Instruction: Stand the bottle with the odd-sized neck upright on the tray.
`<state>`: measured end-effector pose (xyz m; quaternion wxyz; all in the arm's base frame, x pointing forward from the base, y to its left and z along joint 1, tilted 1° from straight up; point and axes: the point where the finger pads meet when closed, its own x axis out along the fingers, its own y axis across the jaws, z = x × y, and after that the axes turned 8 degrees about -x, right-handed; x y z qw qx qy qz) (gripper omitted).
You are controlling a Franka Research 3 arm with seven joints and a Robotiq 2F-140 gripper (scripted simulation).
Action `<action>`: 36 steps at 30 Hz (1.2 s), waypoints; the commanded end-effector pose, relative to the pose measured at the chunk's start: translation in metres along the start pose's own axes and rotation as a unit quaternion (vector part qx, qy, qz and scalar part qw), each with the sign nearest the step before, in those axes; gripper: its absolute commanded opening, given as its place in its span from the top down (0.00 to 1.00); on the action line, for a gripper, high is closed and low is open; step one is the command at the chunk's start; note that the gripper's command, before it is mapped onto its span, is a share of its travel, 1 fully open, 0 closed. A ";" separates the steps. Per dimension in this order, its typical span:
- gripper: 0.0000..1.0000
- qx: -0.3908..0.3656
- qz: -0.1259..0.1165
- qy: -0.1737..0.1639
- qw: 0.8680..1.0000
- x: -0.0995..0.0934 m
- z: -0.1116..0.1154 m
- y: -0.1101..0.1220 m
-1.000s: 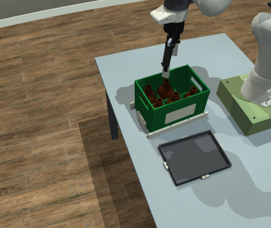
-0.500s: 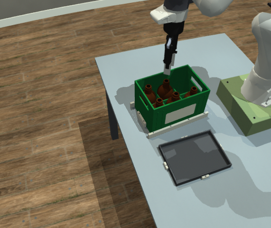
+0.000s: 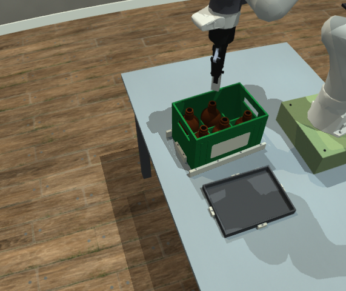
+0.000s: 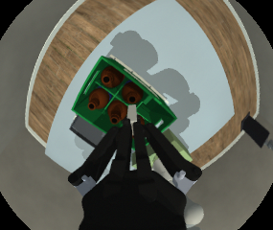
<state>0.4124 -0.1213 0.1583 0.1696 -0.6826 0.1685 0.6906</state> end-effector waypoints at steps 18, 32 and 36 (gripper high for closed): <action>0.56 0.004 0.000 0.001 1.000 0.001 -0.004 -0.001; 0.56 0.004 0.000 0.001 1.000 0.001 -0.004 -0.001; 0.56 0.004 0.000 0.001 1.000 0.001 -0.004 -0.001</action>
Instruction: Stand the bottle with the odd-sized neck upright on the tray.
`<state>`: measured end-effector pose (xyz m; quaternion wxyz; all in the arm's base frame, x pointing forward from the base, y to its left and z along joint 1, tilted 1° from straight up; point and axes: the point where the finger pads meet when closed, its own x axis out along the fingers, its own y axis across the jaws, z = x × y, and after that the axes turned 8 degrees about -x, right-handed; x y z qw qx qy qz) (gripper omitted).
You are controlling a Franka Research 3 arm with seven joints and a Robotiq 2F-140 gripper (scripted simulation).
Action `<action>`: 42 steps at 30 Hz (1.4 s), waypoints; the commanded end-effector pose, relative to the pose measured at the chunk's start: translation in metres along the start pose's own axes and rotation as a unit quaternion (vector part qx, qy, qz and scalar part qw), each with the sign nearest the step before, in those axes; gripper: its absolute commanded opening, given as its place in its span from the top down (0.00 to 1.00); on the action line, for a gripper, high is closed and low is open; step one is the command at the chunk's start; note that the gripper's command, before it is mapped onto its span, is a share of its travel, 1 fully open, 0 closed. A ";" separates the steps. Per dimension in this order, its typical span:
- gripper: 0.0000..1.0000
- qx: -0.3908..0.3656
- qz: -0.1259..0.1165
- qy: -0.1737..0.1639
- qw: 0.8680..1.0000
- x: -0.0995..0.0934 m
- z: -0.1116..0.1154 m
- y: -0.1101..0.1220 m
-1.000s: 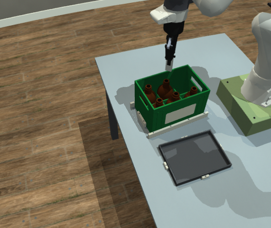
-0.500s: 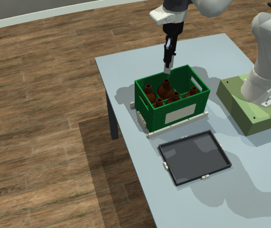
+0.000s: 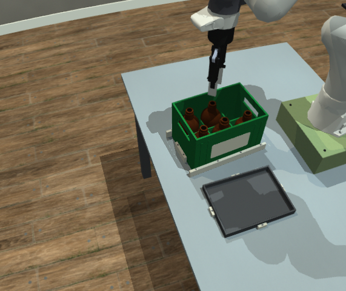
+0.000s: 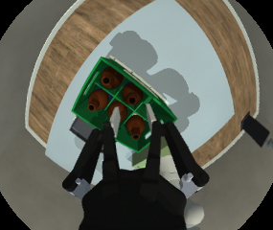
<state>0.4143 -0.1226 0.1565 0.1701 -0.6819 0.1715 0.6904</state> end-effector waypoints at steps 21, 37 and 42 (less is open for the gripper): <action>0.56 0.001 -0.002 0.001 1.000 0.000 -0.001 -0.001; 0.56 0.001 -0.002 0.001 1.000 0.008 -0.001 -0.001; 0.56 0.001 -0.002 0.001 1.000 0.014 -0.001 -0.001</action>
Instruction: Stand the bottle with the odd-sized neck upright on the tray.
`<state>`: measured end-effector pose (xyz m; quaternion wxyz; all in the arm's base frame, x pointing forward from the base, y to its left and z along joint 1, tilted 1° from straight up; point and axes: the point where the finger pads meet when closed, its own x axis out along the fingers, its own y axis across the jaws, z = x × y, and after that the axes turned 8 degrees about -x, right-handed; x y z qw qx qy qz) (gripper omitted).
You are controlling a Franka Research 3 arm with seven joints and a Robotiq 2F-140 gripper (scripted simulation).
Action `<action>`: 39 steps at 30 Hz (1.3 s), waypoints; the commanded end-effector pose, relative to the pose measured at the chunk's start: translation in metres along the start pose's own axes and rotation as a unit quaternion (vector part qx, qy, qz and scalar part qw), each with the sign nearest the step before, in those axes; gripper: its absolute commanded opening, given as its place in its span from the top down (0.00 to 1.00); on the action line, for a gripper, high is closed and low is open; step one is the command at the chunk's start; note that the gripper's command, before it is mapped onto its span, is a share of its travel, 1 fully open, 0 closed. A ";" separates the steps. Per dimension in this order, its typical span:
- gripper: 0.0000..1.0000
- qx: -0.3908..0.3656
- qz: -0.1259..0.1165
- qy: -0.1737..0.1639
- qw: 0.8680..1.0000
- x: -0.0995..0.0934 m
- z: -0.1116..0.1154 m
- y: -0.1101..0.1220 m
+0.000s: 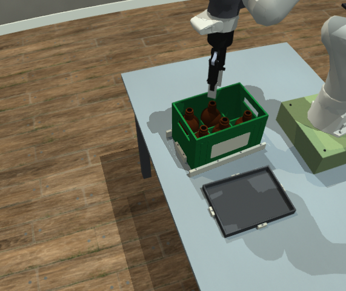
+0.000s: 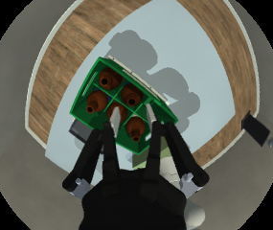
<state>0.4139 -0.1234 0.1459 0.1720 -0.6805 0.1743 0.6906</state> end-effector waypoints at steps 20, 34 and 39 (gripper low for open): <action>0.56 -0.002 -0.003 0.002 1.000 0.026 -0.001 -0.002; 0.56 -0.002 -0.003 0.002 1.000 0.033 -0.001 -0.002; 0.56 -0.002 -0.003 0.002 1.000 0.033 -0.001 -0.002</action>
